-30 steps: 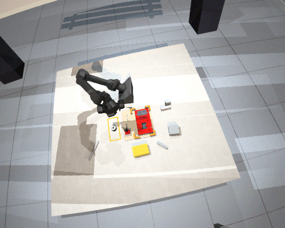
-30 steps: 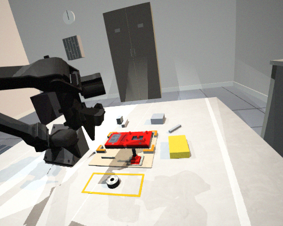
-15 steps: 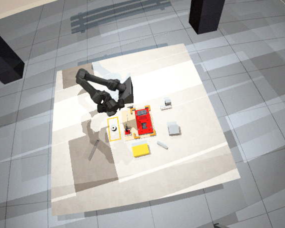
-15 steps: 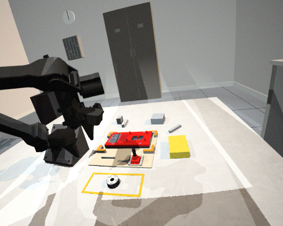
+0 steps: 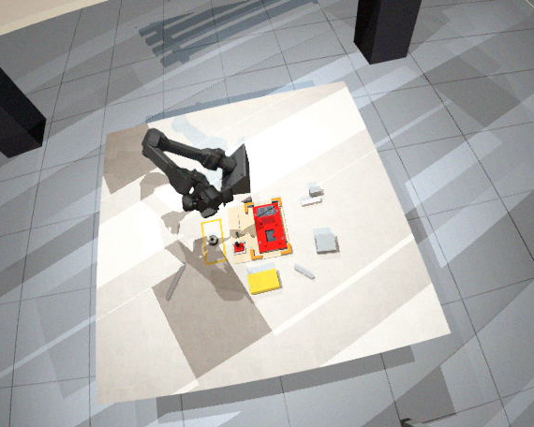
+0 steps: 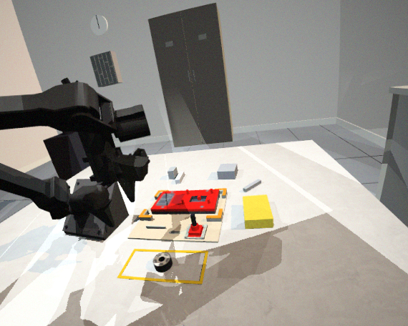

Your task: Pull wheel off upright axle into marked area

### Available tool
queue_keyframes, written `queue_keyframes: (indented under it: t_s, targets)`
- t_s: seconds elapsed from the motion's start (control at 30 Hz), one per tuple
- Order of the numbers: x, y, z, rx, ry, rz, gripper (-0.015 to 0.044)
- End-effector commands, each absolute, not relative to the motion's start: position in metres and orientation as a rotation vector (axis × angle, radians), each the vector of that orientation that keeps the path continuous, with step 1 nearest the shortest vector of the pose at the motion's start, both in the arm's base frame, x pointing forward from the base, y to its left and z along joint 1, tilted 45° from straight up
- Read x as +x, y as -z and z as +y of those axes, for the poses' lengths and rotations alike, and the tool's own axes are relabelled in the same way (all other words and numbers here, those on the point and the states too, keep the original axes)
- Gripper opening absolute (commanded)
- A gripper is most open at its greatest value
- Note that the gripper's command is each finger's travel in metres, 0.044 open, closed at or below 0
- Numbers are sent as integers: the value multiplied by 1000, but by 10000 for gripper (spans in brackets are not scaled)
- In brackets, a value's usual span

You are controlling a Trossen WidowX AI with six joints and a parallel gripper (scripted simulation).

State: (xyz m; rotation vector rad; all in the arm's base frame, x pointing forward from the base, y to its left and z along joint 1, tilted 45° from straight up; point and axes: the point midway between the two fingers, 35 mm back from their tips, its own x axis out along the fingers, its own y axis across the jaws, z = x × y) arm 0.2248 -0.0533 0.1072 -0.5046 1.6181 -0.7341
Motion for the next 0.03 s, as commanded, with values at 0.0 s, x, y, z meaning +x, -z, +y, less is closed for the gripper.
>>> queue_keyframes:
  t_s: [0.0]
  targets:
    - [224, -107, -53, -499, 735, 1620, 440]
